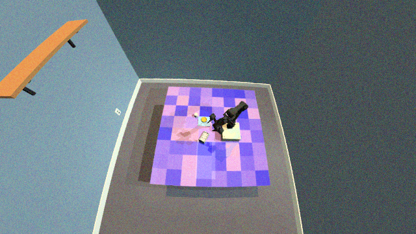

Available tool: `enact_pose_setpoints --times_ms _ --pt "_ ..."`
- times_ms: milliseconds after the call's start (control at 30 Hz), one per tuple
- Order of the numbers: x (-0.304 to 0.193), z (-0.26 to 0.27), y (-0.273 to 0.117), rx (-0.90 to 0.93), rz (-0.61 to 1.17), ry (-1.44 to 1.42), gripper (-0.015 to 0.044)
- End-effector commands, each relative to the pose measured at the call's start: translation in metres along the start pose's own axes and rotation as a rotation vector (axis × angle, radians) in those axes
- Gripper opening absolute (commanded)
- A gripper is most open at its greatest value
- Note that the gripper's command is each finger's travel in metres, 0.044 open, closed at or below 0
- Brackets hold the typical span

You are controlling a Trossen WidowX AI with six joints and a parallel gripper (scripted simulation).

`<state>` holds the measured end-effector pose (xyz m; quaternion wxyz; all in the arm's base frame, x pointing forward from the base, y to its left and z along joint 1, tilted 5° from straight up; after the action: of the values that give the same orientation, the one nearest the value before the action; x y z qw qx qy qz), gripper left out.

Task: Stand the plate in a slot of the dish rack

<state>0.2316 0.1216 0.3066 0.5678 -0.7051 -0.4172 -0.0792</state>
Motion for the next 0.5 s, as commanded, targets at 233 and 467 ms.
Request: enact_pose_setpoints --times_ms 233,467 --pt "-0.025 -0.058 0.067 -0.056 0.276 0.144 0.0400" --pt "-0.052 -0.094 0.100 -0.077 0.435 0.236 0.0400"
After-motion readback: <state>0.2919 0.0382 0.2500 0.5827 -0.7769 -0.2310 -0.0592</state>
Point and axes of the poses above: the point midway between the two fingers, 35 mm back from their tips, its own y axis out along the fingers, its own z axis across the jaws, x = y × z, the point moved 3 cm from there along -y, back along the fingers, and after that the axes turned 14 degrees about y, right-handed, at the moved point
